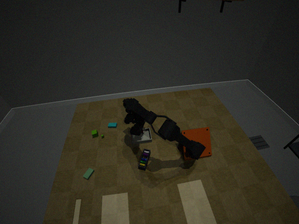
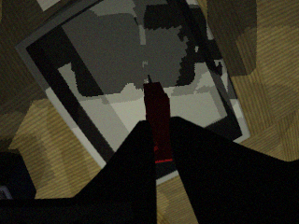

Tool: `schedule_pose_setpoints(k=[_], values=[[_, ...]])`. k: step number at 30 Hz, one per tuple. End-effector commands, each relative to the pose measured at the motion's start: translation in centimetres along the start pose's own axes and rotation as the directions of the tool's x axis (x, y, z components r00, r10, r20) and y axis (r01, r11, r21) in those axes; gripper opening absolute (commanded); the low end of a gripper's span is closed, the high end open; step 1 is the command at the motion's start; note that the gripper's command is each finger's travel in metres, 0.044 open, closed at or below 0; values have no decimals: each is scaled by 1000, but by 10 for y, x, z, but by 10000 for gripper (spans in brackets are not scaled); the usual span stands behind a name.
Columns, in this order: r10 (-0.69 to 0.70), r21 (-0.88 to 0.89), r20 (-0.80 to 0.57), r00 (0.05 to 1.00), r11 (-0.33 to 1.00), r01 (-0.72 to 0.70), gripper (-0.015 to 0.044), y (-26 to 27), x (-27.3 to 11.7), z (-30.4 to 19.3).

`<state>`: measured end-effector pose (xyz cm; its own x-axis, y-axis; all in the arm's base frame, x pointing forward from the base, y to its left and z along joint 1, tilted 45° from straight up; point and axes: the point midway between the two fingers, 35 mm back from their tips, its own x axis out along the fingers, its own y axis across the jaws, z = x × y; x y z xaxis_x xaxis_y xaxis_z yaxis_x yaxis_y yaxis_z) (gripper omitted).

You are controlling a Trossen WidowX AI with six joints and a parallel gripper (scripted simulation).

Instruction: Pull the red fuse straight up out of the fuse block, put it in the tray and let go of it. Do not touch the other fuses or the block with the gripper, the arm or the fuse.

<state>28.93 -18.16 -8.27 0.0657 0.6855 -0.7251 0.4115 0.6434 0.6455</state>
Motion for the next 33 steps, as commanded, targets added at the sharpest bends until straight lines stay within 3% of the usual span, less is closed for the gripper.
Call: schedule_pose_setpoints(k=[1, 11, 24, 28, 33], values=[[5, 5, -5, 1000, 1000, -5, 0, 1, 9, -1], [5, 4, -5, 1000, 1000, -5, 0, 1, 20, -1], [1, 0, -3, 1000, 1000, -1, 330, 0, 14, -1], [4, 5, -5, 1000, 1000, -4, 330, 1, -19, -1], [4, 5, -5, 1000, 1000, -4, 330, 1, -21, -1]])
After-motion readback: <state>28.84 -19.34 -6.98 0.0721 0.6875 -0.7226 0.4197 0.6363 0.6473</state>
